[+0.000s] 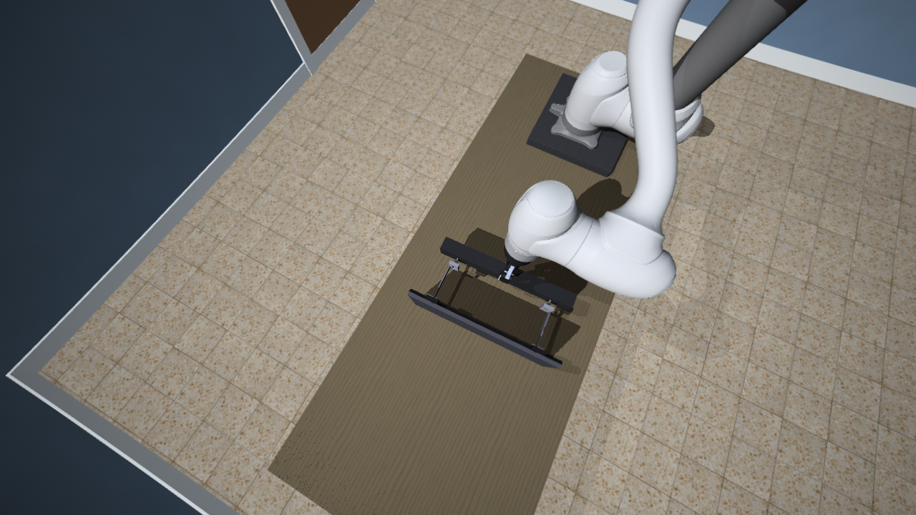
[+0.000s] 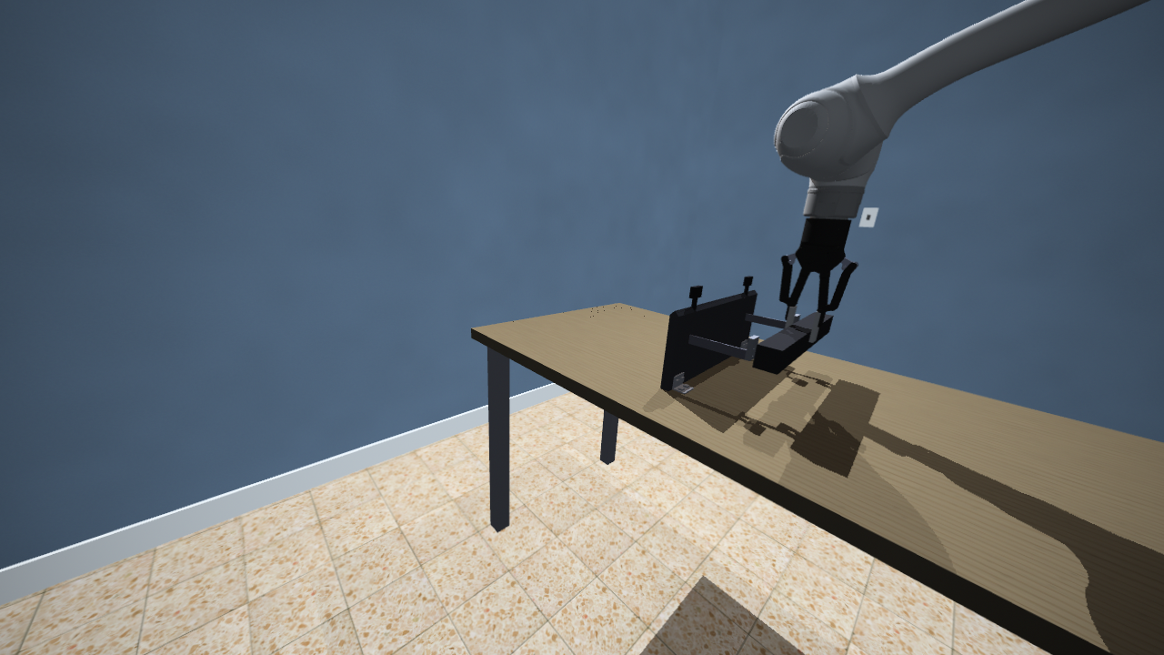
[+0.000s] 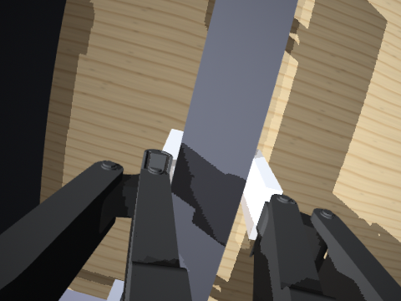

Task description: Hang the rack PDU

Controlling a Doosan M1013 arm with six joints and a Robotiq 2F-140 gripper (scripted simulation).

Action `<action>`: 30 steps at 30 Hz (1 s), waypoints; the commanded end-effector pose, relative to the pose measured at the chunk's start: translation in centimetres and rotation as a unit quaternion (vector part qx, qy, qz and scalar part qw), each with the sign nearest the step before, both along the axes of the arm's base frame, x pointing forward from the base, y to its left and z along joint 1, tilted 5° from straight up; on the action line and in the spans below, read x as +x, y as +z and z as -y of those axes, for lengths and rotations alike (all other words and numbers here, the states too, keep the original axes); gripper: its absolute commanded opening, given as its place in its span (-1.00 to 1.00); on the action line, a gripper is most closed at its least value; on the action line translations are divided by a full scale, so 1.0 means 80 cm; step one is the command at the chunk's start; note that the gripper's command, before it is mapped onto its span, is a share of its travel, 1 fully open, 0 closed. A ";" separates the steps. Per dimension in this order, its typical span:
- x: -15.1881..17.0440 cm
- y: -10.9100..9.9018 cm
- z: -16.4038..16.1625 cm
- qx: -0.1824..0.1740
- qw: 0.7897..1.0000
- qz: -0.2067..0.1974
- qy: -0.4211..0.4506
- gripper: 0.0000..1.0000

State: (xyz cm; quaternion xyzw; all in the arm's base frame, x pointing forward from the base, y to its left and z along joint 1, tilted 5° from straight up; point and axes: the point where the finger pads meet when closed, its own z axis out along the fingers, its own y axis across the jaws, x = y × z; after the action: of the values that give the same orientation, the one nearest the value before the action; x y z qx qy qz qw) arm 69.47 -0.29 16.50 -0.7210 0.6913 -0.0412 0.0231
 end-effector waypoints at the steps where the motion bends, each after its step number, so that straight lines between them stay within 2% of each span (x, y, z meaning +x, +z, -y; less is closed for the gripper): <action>1: 0.007 0.000 0.001 0.002 1.000 0.000 -0.001 -1.00; 30: 0.021 0.002 0.001 0.002 1.000 0.000 -0.001 -1.00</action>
State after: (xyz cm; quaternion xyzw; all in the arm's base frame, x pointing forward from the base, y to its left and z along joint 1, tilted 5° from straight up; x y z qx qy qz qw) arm 70.71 -0.35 16.62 -0.7213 0.6911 -0.0403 0.0223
